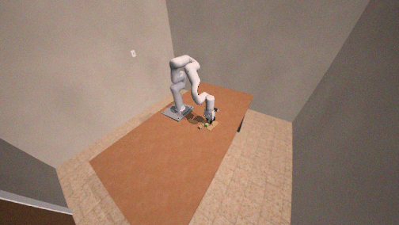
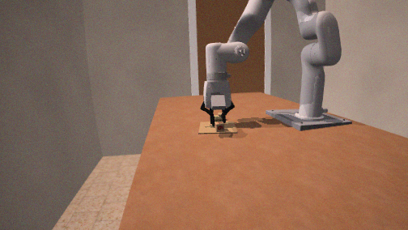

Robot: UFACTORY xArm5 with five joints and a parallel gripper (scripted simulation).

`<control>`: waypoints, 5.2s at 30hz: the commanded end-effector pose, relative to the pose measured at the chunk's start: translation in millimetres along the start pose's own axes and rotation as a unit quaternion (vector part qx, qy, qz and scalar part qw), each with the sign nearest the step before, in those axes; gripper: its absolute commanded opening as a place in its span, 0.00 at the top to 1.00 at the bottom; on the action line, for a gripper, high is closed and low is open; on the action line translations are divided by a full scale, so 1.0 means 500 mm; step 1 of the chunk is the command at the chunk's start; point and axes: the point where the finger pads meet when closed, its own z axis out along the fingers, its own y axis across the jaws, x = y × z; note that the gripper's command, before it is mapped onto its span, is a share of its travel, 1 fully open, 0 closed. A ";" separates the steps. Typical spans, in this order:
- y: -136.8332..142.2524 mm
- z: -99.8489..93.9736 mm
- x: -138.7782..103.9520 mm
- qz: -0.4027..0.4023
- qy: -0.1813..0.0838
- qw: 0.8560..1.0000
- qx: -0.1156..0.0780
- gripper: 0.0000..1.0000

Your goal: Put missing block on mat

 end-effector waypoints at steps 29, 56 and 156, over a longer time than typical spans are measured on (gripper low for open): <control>0.003 -0.001 0.000 0.000 0.000 1.000 -0.002 0.73; 0.003 0.008 0.002 0.000 0.000 1.000 -0.002 0.73; 0.002 -0.171 0.005 0.000 0.000 1.000 -0.002 0.00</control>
